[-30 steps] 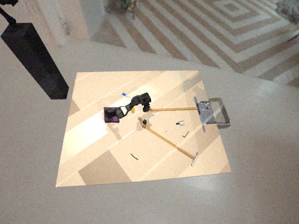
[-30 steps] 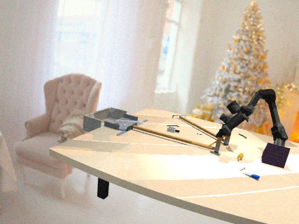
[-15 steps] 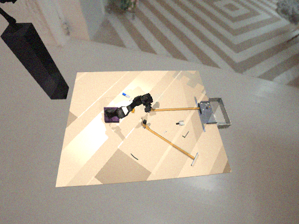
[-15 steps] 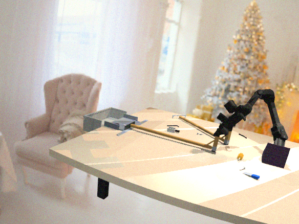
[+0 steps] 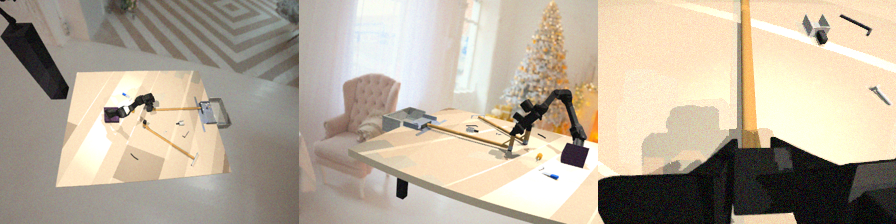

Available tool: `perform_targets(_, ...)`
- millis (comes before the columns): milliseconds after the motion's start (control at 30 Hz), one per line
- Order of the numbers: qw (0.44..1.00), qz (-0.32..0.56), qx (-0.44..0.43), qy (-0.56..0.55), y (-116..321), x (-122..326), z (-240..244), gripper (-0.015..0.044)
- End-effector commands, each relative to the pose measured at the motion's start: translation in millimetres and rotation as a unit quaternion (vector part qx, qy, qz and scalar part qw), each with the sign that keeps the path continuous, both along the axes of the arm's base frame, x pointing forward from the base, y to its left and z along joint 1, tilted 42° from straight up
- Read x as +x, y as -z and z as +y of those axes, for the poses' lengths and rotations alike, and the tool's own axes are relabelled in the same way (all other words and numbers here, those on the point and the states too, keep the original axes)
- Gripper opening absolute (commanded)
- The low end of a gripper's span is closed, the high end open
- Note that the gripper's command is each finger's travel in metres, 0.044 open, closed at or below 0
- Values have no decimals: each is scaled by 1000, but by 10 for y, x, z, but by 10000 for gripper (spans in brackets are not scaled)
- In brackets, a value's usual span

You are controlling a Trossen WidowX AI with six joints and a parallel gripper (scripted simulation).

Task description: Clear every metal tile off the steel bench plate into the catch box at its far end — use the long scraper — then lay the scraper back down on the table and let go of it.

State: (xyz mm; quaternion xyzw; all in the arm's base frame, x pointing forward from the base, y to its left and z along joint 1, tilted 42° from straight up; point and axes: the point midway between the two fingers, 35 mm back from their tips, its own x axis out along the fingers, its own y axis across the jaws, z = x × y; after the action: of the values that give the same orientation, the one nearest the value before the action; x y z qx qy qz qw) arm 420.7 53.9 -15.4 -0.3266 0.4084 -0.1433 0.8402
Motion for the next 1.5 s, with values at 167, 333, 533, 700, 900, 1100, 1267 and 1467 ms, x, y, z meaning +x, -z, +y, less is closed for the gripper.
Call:
perform_targets(167, 1000, -1, 2, -4, 8, 122, 31, 0)
perform_targets(333, 1000, -1, 2, -4, 11, 172, 33, 0)
perform_targets(533, 1000, -1, 2, -4, 9, 224, 38, 0)
perform_targets(700, 1000, -1, 2, -4, 7, 287, 44, 0)
perform_targets(900, 1000, -1, 2, -4, 4, 362, 50, 0)
perform_targets(1100, 1000, -1, 2, -4, 2, 437, 54, 0)
perform_targets(1267, 1000, -1, 2, -4, -1, 500, 57, 0)
perform_targets(1467, 1000, -1, 2, -4, -3, 575, 59, 0)
